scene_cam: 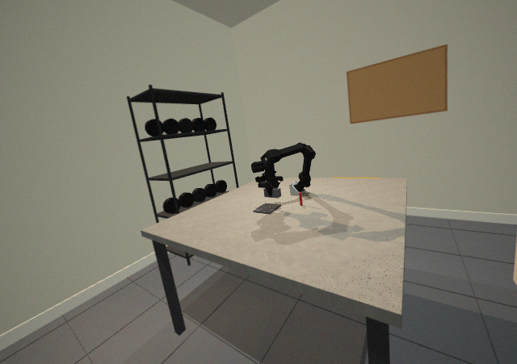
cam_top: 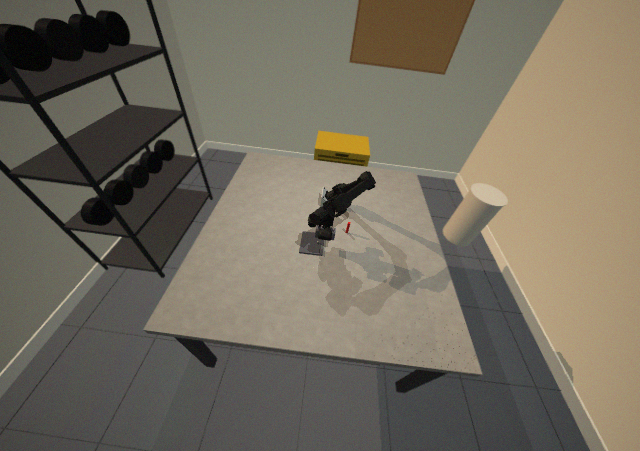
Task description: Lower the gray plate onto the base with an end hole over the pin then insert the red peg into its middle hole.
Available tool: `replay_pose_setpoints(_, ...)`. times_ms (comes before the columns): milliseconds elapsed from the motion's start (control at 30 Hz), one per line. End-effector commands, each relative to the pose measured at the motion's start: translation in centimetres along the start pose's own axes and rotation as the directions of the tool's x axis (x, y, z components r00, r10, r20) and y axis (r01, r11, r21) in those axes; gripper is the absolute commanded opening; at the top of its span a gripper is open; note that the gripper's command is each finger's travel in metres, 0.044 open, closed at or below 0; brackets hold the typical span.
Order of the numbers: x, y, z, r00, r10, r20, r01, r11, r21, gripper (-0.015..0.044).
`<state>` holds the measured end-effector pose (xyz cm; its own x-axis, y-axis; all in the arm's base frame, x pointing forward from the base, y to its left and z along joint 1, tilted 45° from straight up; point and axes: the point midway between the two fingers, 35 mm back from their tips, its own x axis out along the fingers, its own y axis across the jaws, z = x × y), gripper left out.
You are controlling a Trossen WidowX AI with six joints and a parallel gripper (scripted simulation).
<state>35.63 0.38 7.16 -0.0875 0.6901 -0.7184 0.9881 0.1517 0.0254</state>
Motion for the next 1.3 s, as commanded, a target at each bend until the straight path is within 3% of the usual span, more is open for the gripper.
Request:
replay_pose_setpoints(0, 0.5, -0.2, 1.3, 1.0, -0.006, 0.003, 0.005, 0.999, 0.036, 0.0)
replay_pose_setpoints(567, 3.2, -1.2, 5.8, 1.0, -0.028, -0.002, 0.028, 0.988, 0.15, 0.0)
replay_pose_setpoints(1267, 3.3, -1.3, 5.9, 1.0, -0.029, -0.003, 0.029, 0.988, 0.154, 0.0)
